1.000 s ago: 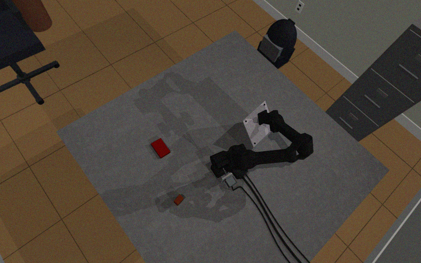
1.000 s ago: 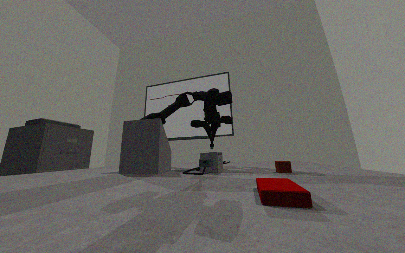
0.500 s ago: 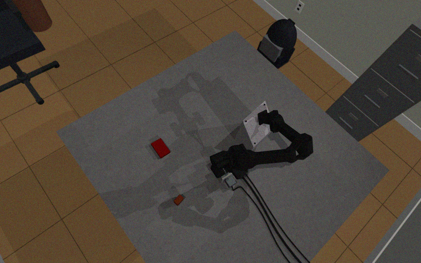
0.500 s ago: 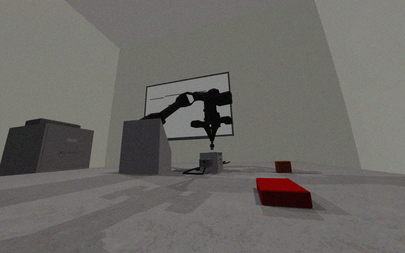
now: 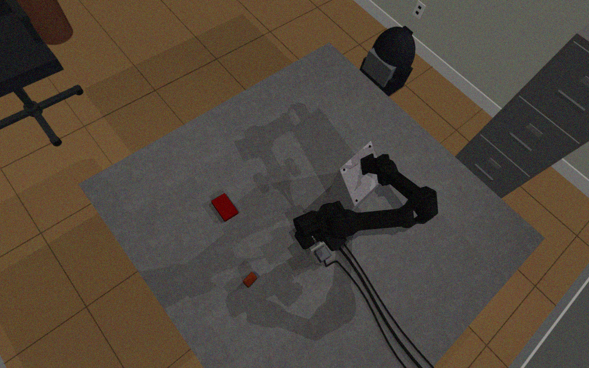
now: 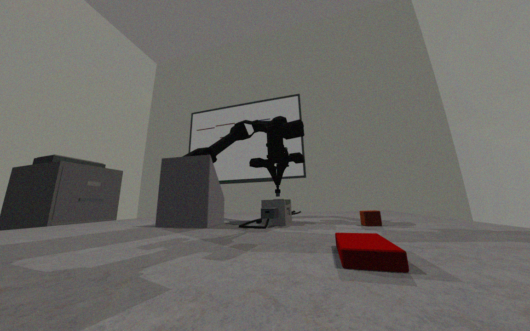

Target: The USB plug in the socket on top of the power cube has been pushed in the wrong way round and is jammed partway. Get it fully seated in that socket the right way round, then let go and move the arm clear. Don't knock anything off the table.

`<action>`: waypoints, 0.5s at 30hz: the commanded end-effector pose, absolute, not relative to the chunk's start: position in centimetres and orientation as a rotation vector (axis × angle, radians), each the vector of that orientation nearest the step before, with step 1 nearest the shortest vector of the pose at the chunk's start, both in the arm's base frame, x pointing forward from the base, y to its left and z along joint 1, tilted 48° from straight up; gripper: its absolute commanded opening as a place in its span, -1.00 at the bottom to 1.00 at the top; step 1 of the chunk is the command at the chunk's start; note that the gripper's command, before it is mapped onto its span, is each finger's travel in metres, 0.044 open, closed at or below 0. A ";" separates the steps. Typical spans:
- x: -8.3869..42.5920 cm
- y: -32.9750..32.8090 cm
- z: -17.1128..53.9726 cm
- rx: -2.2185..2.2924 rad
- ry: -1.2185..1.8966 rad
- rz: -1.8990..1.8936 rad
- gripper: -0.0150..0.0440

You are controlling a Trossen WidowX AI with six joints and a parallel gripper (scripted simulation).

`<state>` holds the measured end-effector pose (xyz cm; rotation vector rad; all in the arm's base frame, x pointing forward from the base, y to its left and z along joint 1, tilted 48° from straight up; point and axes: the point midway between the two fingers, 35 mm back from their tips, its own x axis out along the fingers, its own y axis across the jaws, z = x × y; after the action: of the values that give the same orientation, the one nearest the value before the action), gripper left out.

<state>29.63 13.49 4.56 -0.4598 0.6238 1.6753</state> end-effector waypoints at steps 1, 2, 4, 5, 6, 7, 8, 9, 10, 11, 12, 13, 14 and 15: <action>29.6 13.6 4.5 -0.450 0.619 1.675 -0.49; 29.6 13.6 4.5 -0.450 0.619 1.675 -0.49; 29.6 13.6 4.5 -0.448 0.617 1.675 -0.49; 29.6 13.7 4.5 -0.448 0.617 1.675 -0.49; 29.6 13.7 4.5 -0.447 0.616 1.675 -0.49; 29.6 13.7 4.5 -0.446 0.615 1.676 -0.49; 29.6 13.7 4.5 -0.445 0.615 1.676 -0.49; 29.6 13.7 4.5 -0.445 0.614 1.676 -0.49; 29.6 13.7 4.5 -0.444 0.613 1.676 -0.49; 29.6 13.7 4.5 -0.443 0.613 1.676 -0.49; 29.6 13.7 4.5 -0.443 0.612 1.676 -0.49; 29.6 13.8 4.5 -0.442 0.611 1.676 -0.49; 29.6 13.8 4.5 -0.441 0.610 1.677 -0.49; 29.6 13.8 4.5 -0.441 0.610 1.677 -0.49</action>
<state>29.61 13.69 4.51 -0.4495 0.6134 1.6774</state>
